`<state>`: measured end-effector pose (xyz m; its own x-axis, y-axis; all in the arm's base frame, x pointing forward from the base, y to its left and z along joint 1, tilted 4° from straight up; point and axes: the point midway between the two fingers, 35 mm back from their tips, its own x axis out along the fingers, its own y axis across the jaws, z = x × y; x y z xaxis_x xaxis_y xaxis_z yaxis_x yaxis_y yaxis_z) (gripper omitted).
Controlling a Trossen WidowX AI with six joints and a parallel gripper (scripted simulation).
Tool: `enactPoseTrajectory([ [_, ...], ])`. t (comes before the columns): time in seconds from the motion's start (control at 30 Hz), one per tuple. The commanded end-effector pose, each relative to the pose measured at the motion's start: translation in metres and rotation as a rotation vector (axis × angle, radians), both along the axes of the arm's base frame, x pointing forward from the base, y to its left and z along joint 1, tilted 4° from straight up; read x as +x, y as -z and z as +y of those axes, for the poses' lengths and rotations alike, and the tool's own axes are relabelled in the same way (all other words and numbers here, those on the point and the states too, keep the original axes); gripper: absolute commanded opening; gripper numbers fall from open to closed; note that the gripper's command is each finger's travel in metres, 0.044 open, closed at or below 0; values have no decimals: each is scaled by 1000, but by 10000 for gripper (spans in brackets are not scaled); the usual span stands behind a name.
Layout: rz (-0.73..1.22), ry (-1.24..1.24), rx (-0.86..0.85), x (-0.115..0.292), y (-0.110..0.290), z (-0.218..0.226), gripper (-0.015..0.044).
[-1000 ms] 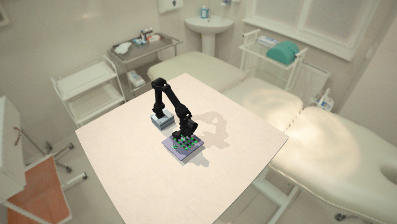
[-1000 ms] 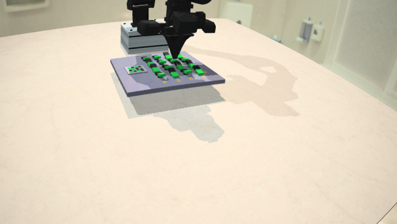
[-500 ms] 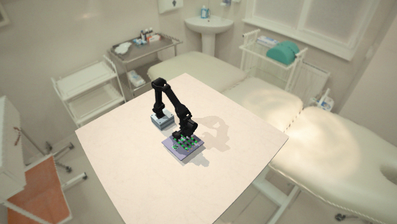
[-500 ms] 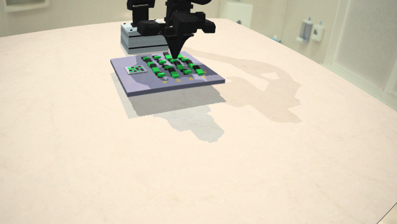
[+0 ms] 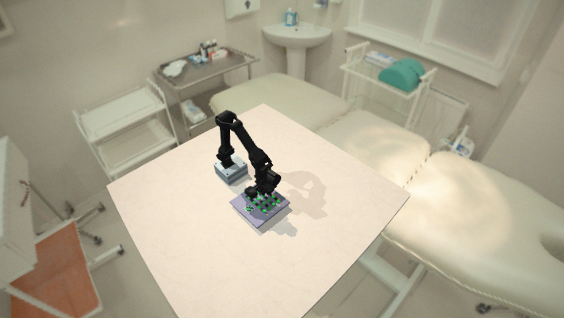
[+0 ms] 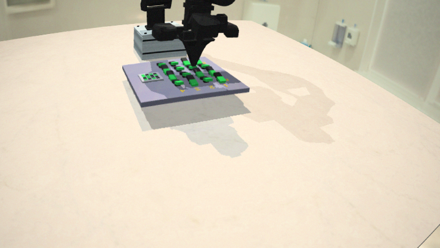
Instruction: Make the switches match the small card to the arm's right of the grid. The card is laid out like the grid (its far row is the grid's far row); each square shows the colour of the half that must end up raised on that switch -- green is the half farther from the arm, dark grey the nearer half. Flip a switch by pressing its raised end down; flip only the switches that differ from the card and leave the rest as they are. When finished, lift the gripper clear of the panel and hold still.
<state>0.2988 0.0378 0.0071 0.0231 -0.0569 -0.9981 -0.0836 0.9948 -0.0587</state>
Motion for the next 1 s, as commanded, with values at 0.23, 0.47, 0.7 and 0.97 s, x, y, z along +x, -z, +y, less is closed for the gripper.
enactPoseTrajectory([
  [0.23,-1,-1,1,0,2,0,0],
  [0.47,-1,-1,1,0,3,0,0],
  [0.7,-1,-1,1,0,4,0,0],
  [0.97,-2,1,0,1,0,0,0],
])
